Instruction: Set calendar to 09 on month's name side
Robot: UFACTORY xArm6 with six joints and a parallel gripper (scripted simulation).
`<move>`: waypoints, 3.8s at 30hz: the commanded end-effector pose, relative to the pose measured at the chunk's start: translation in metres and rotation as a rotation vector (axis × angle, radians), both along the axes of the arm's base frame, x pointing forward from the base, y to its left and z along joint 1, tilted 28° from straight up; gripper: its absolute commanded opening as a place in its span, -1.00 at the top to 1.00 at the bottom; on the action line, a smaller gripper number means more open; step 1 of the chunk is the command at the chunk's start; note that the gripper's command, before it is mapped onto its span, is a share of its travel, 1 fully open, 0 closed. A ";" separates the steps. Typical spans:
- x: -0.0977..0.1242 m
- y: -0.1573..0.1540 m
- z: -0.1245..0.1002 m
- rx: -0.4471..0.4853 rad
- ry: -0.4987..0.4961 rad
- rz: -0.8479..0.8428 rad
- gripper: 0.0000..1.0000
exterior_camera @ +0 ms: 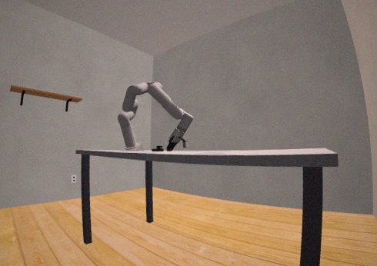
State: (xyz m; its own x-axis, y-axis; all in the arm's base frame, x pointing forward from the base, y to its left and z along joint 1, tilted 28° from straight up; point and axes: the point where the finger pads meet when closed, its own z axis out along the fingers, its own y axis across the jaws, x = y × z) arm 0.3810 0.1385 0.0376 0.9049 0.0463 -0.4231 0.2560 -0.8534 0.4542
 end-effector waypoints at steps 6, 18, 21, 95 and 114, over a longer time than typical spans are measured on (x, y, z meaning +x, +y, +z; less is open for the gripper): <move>0.001 0.001 0.001 0.002 -0.003 0.001 0.47; 0.001 0.001 0.001 0.002 -0.003 0.001 0.47; 0.001 0.001 0.001 0.002 -0.003 0.001 0.47; -0.016 0.028 0.062 0.002 -0.003 0.001 -0.37; -0.022 0.027 0.064 0.081 -0.270 0.142 -0.37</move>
State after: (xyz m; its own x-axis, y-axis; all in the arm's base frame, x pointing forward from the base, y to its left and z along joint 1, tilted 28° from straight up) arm 0.3590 0.1655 0.1002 0.9629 0.1898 -0.1917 0.2586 -0.8519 0.4554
